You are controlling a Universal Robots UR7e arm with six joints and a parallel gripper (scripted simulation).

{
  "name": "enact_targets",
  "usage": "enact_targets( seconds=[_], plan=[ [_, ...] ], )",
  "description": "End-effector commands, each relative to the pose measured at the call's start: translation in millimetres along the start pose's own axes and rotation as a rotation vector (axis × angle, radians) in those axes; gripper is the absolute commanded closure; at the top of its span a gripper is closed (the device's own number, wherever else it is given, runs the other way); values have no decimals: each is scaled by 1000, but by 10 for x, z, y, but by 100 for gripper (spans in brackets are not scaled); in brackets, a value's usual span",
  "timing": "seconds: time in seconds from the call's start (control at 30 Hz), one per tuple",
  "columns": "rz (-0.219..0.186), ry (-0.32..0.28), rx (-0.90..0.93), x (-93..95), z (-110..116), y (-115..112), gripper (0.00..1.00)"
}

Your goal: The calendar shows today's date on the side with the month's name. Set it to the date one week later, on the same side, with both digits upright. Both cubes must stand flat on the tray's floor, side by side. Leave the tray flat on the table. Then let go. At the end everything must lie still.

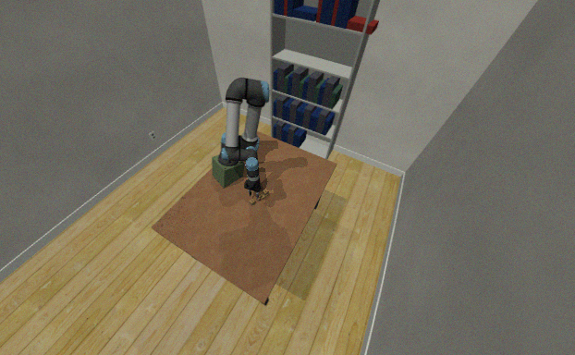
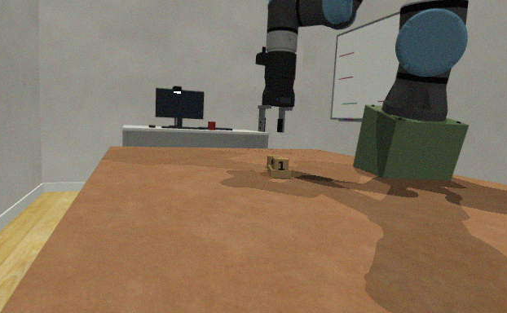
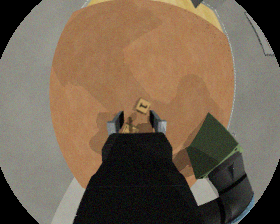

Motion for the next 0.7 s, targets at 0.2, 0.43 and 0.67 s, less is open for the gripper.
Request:
enact_targets(
  seconds=[0.2,0.43,0.67],
  plan=[
    [-1,0,283,14,-58,99,0],
    [-1,0,367,20,-70,129,0],
    [-1,0,439,24,-79,154,0]
  ],
)
Point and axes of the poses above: the point where the finger pads meet when closed, its own x axis out along the fingers, its own y axis across the jaws, z = x × y, the point moved 3 cm from there along -x, back along the fingers, and after that the axes turned 4 degrees about x, right-handed, at the moved point
